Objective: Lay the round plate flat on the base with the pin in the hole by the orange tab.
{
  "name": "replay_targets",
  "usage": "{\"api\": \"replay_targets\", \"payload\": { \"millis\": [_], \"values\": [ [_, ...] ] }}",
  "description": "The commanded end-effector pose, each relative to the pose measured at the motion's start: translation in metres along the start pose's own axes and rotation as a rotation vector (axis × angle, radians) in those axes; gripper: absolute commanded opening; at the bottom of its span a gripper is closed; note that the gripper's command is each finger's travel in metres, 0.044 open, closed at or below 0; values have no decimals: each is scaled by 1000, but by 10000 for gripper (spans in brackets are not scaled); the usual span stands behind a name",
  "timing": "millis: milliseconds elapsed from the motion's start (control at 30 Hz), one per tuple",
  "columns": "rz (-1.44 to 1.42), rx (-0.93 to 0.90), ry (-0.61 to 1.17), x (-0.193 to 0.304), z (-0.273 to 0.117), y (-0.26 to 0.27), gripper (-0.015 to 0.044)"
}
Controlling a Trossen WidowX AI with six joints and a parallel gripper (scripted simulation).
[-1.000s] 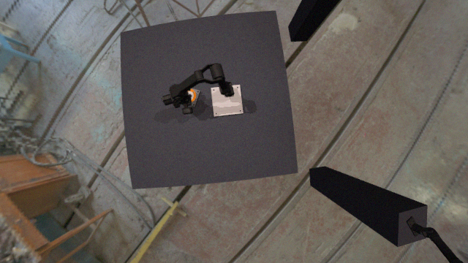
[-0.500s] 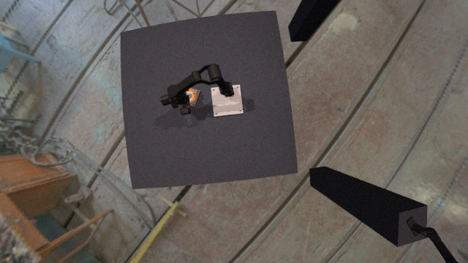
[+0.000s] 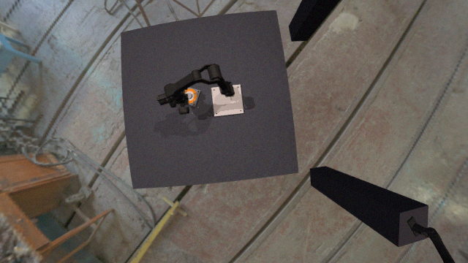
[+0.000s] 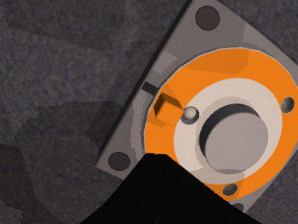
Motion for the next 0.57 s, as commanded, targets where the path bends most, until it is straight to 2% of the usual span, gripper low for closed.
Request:
{"api": "replay_targets", "payload": {
  "millis": [0, 533],
  "values": [
    [-3, -3, -14, 2, -18, 0, 0],
    [0, -1, -7, 0, -11, 0, 0]
  ]
}}
Point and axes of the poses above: the point midway between the two fingers, 35 mm back from their tips, its own z axis out along the fingers, its own y axis across the jaws, x = y × z, the point moved 10 cm from there along -z, back along the fingers, and after that the axes turned 5 degrees about -z, right-handed, at the moved point
